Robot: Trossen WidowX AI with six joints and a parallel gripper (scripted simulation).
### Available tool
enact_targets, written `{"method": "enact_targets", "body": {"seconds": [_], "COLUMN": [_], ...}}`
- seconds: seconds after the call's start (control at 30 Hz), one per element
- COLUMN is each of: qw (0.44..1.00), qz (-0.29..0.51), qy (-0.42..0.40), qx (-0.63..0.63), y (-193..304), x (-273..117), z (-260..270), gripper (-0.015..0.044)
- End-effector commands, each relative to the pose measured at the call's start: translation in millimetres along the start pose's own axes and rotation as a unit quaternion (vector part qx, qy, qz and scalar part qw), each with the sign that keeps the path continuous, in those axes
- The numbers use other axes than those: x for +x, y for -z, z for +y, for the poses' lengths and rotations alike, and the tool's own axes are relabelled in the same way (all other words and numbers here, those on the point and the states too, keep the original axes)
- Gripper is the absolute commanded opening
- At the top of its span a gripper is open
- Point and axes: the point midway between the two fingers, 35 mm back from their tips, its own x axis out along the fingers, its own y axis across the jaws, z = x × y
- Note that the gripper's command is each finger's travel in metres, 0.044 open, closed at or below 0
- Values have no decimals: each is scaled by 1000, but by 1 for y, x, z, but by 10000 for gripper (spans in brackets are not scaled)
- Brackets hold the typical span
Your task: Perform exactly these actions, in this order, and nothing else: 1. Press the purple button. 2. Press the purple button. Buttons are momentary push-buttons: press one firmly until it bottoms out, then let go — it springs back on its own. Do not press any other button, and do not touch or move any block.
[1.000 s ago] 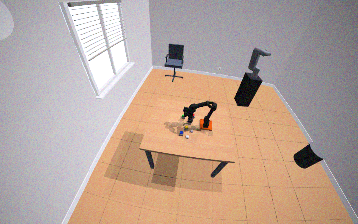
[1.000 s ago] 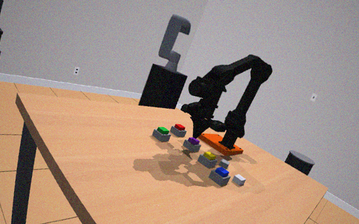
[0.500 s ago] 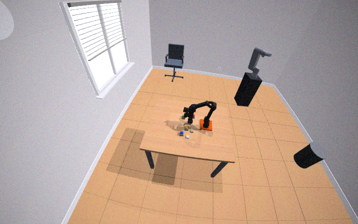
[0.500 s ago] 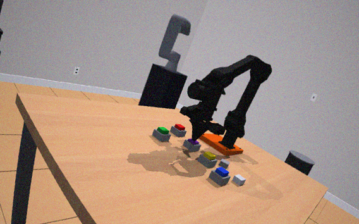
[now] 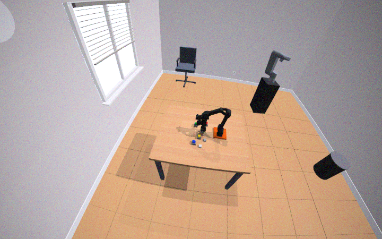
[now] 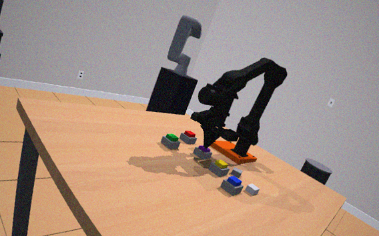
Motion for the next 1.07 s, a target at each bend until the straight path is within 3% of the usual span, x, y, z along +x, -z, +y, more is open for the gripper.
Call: {"method": "enact_targets", "body": {"seconds": [0.0,0.17,0.33,0.67,0.8,1.03], "qw": [1000,1000,1000,1000,1000,1000], "qz": [-4,-4,-6,-7,-5,-5], "qy": [1,1,-1,-9,-11,-11], "qx": [2,2,2,2,2,2], "y": [-1,-1,-23,-40,-26,-25], "x": [-26,-28,-44,-83,-93,-94], "z": [0,0,38,179,229,231], "gripper": [20,20,151,400,400,400]}}
